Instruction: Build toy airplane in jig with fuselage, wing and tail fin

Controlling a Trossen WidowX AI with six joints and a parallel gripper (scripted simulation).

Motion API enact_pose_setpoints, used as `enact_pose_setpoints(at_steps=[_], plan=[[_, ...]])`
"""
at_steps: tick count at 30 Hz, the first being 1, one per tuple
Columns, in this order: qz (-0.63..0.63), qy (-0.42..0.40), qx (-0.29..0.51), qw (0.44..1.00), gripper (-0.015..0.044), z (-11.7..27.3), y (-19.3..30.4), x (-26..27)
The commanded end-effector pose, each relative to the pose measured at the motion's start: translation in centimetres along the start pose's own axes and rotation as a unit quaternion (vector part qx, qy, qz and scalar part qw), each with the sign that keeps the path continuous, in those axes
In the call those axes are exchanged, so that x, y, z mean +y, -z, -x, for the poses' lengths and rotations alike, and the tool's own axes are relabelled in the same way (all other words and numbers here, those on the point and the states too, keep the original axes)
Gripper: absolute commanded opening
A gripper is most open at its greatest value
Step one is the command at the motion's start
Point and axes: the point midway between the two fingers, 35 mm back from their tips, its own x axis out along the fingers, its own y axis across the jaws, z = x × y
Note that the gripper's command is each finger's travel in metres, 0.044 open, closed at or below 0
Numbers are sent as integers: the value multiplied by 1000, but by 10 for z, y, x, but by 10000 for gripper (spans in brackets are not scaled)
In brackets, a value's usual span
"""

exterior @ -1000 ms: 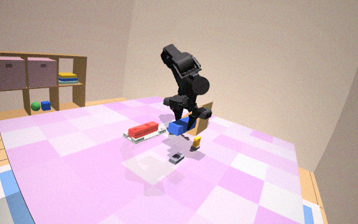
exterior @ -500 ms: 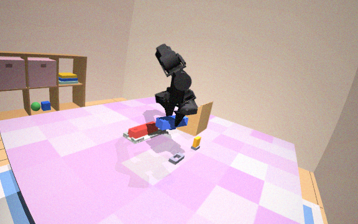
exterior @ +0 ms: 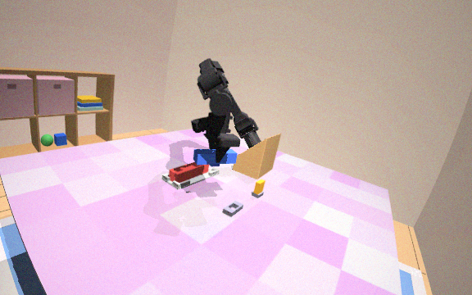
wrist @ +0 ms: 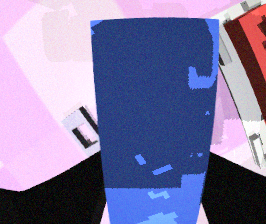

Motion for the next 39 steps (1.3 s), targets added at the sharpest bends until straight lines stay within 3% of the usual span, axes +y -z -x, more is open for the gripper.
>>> enact_pose_setpoints(at_steps=[1,39], plan=[[-37,-1,-2,999,0,-1,-4,-13],[-377,4,-9,926,0,-24,-15,-132]])
